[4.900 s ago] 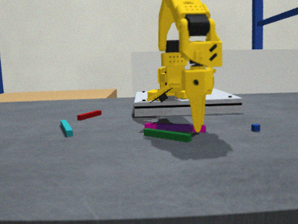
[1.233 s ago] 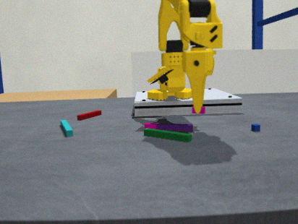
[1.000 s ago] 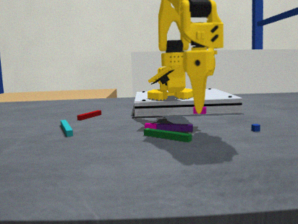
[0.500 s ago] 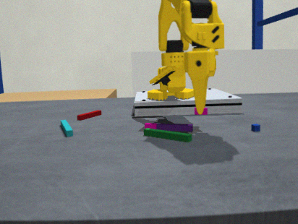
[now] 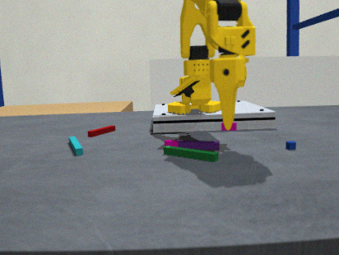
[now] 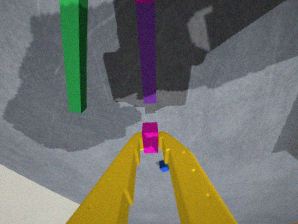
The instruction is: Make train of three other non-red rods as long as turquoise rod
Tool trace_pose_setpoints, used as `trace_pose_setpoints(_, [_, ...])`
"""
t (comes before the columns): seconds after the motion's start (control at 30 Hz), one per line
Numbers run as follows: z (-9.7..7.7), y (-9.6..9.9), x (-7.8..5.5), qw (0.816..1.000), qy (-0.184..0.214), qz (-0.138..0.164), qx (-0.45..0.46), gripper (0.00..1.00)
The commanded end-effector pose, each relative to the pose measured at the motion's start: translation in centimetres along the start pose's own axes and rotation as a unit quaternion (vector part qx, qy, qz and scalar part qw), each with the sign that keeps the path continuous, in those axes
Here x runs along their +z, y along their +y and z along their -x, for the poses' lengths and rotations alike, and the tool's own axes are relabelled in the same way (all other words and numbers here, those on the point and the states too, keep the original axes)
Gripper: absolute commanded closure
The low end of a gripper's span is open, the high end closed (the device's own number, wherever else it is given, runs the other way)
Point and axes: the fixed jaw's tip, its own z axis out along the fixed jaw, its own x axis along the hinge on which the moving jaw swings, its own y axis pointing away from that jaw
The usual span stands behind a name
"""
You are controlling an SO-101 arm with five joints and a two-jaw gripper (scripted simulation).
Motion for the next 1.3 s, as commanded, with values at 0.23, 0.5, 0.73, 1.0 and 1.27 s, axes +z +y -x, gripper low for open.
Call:
trace_pose_setpoints(0.23, [0.0, -0.4, 0.3, 1.000, -0.003, -0.007, 0.002, 1.00])
trace_pose_setpoints(0.5, [0.1, -0.4, 1.1, 1.000, -0.003, -0.007, 0.002, 1.00])
trace_pose_setpoints(0.73, [0.1, -0.4, 1.7, 1.000, -0.003, -0.007, 0.002, 1.00])
trace_pose_setpoints(1.0, [0.1, -0.5, 2.1, 1.000, -0.003, -0.007, 0.002, 1.00])
trace_pose_setpoints(1.27, [0.2, -0.7, 2.4, 1.000, -0.007, -0.015, 0.002, 1.00])
